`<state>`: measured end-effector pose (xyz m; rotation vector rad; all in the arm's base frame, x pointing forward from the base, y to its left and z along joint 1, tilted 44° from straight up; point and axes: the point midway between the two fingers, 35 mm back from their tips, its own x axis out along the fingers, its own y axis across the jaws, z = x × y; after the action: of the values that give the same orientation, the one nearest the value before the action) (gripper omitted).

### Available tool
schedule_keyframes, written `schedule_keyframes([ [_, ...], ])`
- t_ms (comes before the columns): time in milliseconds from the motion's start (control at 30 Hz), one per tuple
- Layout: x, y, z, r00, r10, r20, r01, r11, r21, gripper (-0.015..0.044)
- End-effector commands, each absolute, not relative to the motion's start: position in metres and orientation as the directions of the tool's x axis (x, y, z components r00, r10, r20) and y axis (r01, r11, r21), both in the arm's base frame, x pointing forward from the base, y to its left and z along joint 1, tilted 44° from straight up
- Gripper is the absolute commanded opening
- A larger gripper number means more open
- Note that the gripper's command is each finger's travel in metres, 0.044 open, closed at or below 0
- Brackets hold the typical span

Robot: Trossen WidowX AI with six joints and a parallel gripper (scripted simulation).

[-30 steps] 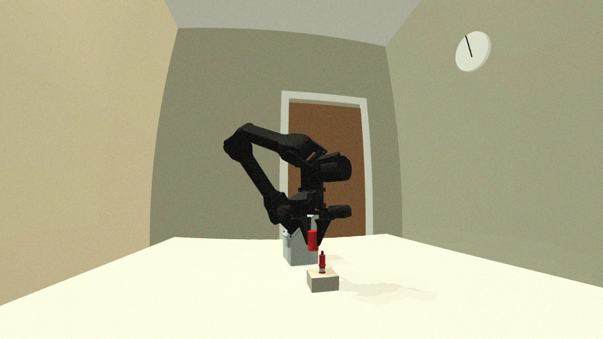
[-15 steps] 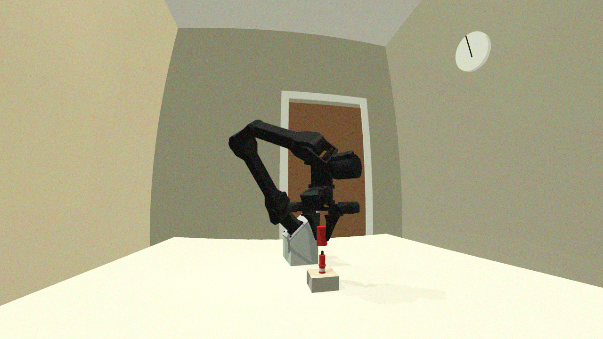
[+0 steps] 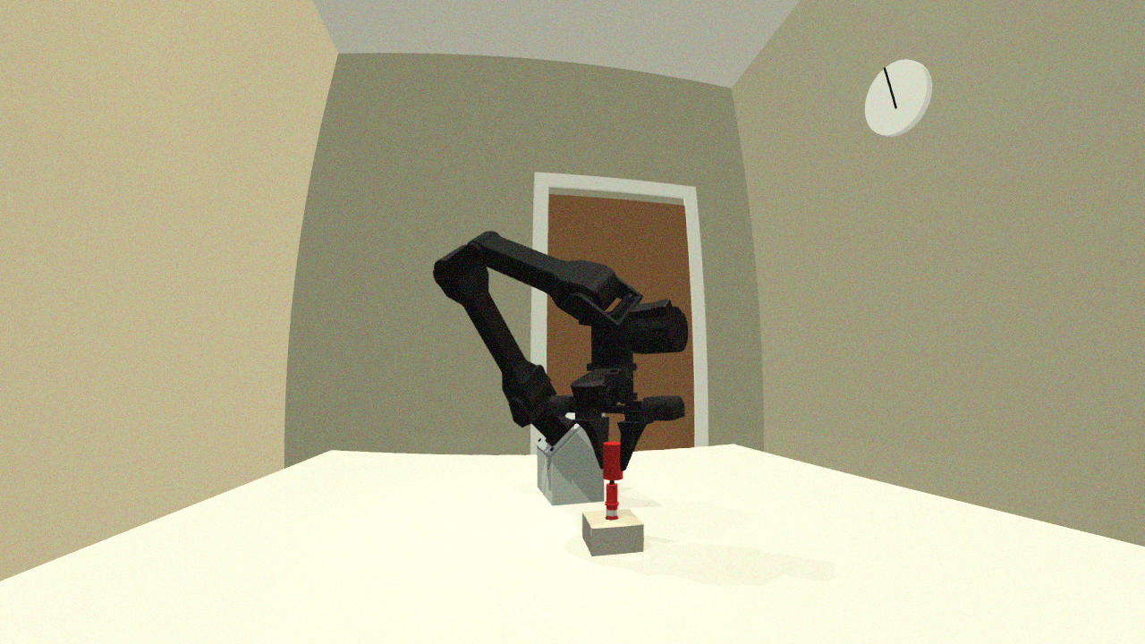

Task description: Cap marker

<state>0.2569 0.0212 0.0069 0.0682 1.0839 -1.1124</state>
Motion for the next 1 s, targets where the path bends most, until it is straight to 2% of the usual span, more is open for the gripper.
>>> schedule_keyframes([
  [0,0.257,0.016,0.002,0.019,-0.689,-0.725,0.742,0.496,-0.451,0.0],
  [900,0.256,-0.005,-0.019,0.019,-0.691,-0.723,0.742,0.494,-0.452,0.0],
  [967,0.256,-0.005,-0.019,0.017,-0.688,-0.725,0.744,0.493,-0.451,0.0053],
])
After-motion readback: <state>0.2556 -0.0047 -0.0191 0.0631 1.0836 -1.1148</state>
